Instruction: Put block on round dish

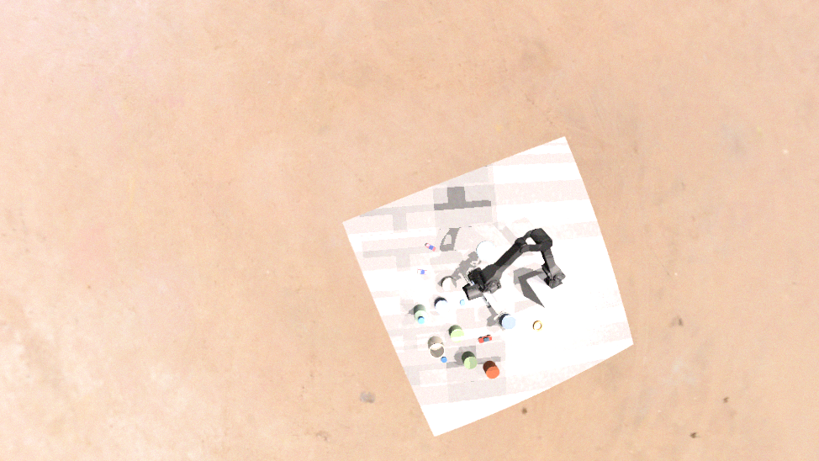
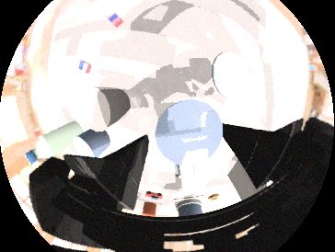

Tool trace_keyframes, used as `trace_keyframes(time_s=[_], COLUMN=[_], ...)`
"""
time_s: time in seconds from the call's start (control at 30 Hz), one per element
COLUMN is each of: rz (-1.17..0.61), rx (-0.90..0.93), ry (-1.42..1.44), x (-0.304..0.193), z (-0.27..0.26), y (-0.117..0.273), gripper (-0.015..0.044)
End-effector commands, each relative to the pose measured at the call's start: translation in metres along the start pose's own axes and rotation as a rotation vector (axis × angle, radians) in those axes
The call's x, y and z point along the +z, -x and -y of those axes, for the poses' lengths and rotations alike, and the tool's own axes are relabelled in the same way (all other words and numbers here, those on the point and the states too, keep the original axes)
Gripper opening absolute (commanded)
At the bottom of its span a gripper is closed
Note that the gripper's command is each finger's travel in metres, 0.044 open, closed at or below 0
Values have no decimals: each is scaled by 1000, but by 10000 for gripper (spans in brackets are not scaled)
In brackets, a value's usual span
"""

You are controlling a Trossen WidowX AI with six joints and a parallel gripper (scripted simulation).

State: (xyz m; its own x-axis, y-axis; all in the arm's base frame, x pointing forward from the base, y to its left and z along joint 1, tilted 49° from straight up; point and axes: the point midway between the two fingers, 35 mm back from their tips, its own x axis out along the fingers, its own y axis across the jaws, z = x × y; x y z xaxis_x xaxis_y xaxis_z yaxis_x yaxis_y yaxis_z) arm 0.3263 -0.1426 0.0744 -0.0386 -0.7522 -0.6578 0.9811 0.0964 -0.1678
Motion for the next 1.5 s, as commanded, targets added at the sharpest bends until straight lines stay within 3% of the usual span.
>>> trace_keyframes(time_s=[0.0, 0.5, 0.6, 0.87, 1.27, 1.47], rz=[-3, 0, 0, 0, -4, -6], rx=[-5, -6, -6, -6, -4, -3], ry=[8, 8, 8, 8, 8, 8], x=[-2, -2, -2, -2, -2, -3], z=[2, 4, 4, 4, 1, 0], y=[-7, -28, -28, -28, -18, -11], gripper=[440, 440, 361, 308, 0, 0])
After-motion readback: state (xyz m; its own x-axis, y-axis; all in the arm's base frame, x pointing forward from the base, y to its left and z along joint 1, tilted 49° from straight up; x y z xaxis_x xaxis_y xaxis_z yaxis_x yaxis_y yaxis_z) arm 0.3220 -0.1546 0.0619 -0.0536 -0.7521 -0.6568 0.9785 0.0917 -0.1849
